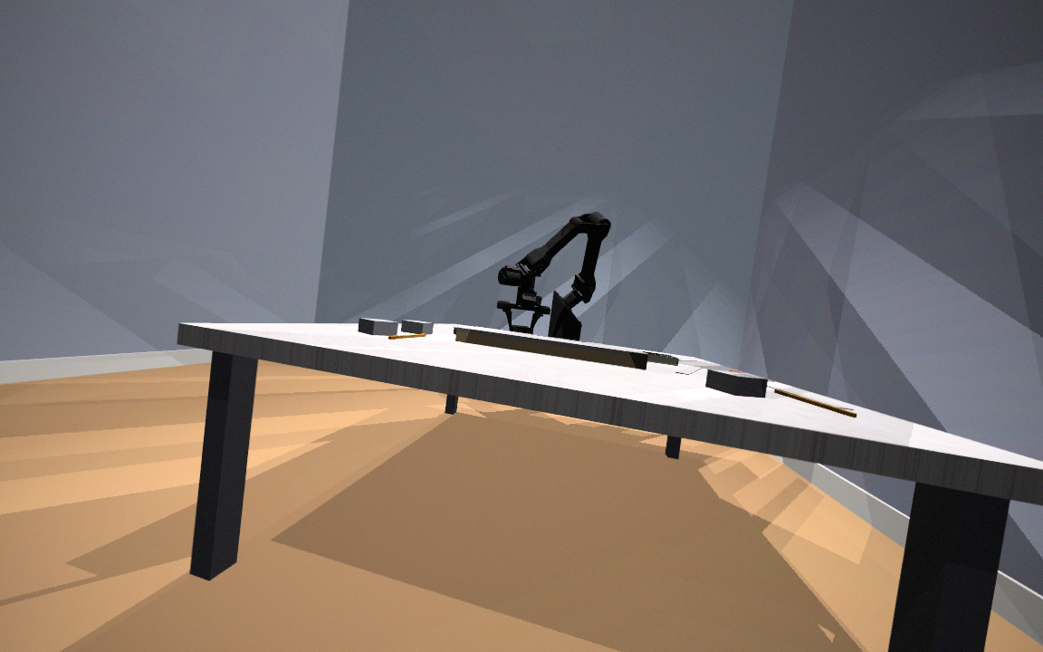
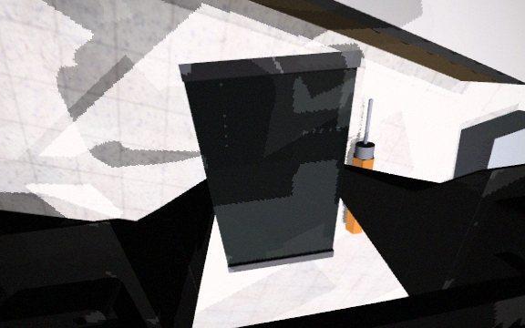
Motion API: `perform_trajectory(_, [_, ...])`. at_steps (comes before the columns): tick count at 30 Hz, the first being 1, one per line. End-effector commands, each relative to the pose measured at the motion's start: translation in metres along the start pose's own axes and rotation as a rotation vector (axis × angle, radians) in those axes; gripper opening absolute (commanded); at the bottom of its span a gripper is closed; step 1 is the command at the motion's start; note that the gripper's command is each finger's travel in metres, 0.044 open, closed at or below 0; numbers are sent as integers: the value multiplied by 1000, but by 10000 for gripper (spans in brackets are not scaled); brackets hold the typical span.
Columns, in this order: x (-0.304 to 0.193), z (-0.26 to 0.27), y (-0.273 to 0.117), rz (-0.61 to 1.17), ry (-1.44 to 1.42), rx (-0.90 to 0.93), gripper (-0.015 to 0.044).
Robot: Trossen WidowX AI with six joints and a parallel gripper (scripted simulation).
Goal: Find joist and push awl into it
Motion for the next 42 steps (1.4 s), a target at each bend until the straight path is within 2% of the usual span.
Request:
perform_trajectory(1, [1,-1,-10,-4,-8,-10,65])
perform_trajectory(4, [0,-1,-16,-4,-8,-10,0])
perform_trajectory(12, [-1,-1,-32,-4,-8,-10,0])
perform_trajectory(19, [0,-5,-33,-4,-8,-11,0])
perform_trajectory(30, [8,-40,-34,-5,-8,-13,0])
perform_trajectory(42, [8,-38,-33,-7,-7,-37,0])
Point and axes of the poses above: the point midway between the two fingers, 35 mm back from their tips, its own y axis out along the fingers, its own z axis across the jaws, x = y × z, the point moved 9 cm from there along -y, back along the fingers, and after that the axes turned 13 degrees about y, right-handed, at the moved point
